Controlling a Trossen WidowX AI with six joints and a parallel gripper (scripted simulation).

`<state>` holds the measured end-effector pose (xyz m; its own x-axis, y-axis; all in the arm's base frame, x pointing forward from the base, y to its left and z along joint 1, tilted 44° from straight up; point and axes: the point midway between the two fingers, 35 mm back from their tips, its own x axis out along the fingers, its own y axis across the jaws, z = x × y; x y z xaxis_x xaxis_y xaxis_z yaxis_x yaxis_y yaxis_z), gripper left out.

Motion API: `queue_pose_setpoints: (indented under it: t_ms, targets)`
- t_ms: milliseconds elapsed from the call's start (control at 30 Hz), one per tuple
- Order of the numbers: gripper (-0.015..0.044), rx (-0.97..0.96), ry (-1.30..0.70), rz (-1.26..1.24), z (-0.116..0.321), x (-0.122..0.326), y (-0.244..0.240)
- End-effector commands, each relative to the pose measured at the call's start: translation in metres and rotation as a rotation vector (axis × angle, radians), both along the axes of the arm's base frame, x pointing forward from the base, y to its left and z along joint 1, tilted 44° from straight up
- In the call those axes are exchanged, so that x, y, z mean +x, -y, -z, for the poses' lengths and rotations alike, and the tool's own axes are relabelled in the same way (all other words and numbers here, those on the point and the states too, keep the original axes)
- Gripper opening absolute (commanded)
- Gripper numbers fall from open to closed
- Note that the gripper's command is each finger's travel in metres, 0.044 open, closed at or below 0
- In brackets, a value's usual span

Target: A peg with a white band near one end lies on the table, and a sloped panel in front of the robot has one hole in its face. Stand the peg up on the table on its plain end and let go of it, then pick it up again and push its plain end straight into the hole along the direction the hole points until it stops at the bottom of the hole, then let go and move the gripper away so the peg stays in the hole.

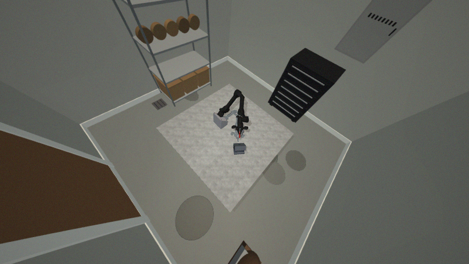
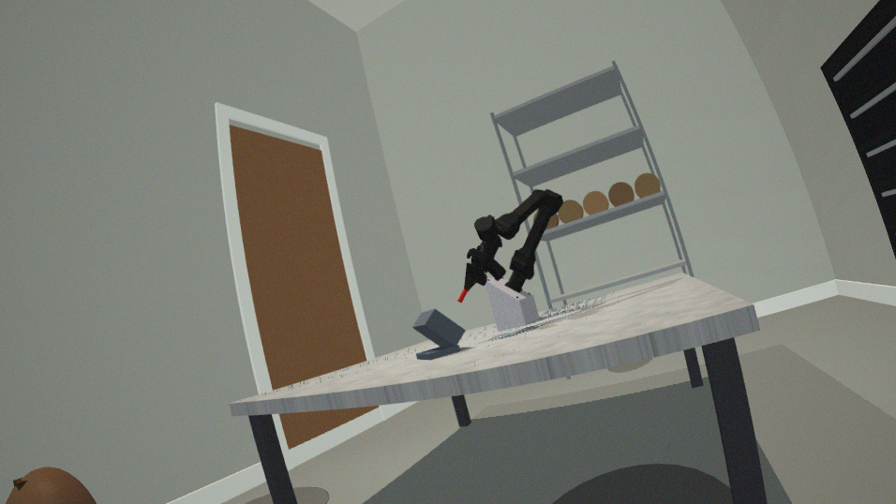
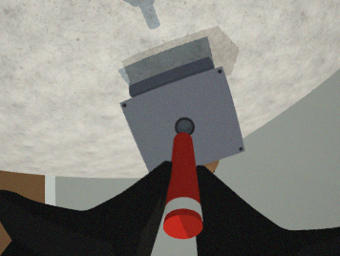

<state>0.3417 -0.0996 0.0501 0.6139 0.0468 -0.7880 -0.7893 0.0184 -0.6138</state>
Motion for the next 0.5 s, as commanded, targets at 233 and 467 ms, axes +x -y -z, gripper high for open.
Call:
queue_pose_setpoints:
  t_ms: [233, 467]
  targets:
    - [0.0, -0.002, 0.003, 0.018, 0.009, 0.009, 0.003]
    - [0.0, -0.002, 0.006, 0.027, 0.015, 0.015, 0.005]
